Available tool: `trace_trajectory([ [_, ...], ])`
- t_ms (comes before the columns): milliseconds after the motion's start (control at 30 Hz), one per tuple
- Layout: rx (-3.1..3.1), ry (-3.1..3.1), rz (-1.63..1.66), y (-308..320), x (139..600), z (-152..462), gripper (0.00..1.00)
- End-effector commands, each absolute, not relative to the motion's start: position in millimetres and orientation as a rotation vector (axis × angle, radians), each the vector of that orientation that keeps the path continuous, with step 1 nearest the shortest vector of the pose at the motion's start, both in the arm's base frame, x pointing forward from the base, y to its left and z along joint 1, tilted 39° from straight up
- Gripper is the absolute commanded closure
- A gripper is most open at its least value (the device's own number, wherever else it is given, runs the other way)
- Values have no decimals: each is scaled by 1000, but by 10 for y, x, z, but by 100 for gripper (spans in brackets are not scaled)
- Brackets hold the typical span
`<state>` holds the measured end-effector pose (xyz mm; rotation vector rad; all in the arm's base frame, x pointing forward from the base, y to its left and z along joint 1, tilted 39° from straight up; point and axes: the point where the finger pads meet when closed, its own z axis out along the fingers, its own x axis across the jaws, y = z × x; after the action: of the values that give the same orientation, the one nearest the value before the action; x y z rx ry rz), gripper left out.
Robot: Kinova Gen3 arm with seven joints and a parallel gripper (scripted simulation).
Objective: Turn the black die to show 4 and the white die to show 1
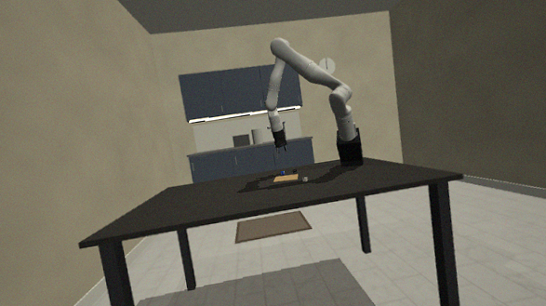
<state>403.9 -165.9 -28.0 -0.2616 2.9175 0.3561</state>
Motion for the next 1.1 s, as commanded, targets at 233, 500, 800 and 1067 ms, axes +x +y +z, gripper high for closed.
trace_trajectory([
  [233,-233,2905,408,-1596,4029,-255,0],
  [500,-213,2890,459,-1518,4029,-222,0],
  [800,-194,2875,506,-1446,4031,-184,0],
  [1067,-177,2858,551,-1379,4036,-142,0],
])
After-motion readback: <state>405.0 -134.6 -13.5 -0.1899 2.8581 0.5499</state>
